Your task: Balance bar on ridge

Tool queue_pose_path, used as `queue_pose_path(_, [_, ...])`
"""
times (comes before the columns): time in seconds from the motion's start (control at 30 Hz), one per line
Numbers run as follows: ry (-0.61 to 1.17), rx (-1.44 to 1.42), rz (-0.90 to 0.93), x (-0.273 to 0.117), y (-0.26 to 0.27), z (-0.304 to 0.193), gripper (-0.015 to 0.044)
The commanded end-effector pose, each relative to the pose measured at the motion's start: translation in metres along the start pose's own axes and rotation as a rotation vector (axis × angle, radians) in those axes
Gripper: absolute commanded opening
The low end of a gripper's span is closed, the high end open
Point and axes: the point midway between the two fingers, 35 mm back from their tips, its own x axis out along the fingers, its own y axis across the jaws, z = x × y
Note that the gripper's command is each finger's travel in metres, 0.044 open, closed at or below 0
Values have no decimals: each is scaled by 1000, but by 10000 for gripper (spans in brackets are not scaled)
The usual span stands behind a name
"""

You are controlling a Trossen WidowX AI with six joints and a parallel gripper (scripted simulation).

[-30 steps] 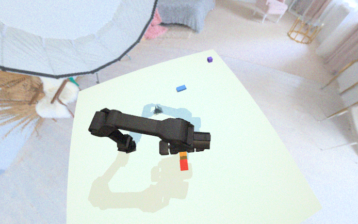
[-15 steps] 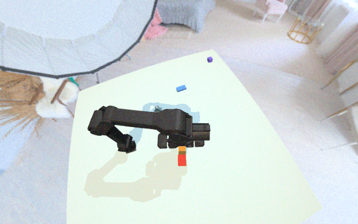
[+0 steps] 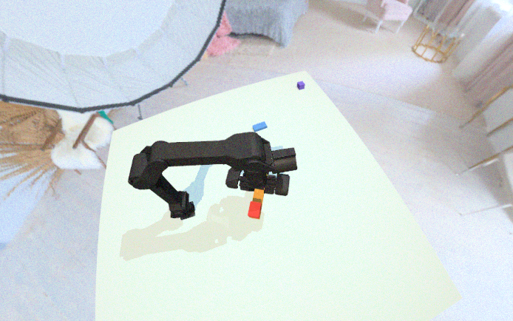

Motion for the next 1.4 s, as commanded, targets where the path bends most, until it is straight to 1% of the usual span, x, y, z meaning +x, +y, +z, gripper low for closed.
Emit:
queue_pose_path(0.0, [-3,61,3,0,7,16,0])
queue_pose_path(0.67, [-10,357,9,-2,46,86,0])
queue_pose_path(1.37, [-13,683,18,-4,103,145,0])
